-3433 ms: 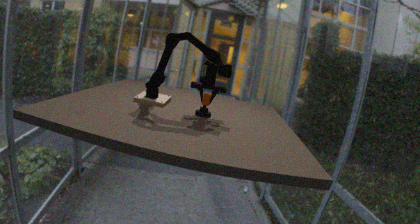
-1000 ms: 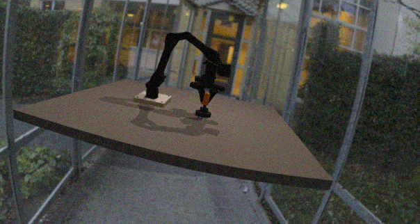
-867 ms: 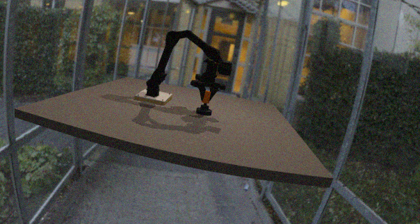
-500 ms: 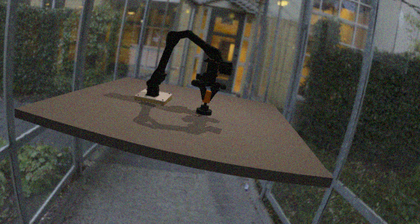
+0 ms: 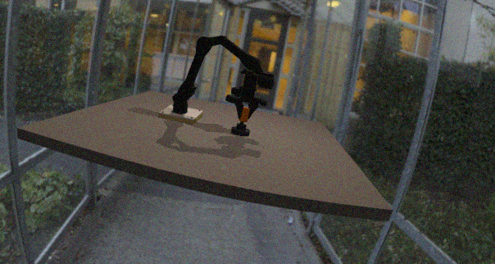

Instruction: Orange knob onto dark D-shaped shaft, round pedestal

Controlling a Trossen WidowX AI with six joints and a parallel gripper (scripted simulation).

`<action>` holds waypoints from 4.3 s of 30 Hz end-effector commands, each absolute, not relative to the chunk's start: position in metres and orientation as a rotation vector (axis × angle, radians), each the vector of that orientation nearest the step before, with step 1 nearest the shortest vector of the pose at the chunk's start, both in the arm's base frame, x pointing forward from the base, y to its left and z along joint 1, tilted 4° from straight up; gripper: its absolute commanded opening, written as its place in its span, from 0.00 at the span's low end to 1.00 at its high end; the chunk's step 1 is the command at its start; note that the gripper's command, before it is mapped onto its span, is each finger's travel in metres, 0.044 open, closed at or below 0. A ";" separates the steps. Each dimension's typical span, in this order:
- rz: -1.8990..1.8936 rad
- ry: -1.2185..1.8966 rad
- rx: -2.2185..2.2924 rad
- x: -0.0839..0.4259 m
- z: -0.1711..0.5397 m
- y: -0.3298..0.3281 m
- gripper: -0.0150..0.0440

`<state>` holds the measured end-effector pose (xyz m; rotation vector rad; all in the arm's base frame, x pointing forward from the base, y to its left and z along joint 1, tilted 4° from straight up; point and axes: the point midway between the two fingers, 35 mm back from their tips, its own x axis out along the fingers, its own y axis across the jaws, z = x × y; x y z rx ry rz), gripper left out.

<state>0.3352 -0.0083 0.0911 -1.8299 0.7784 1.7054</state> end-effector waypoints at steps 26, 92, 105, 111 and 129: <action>1.852 0.616 -1.969 0.329 0.093 -0.008 0.25; 1.987 0.437 -2.098 0.333 0.094 -0.008 0.25; 2.114 0.238 -2.218 0.335 0.095 -0.008 0.25; 2.114 0.238 -2.218 0.335 0.093 -0.008 0.25; 2.114 0.238 -2.217 0.332 0.090 -0.009 0.25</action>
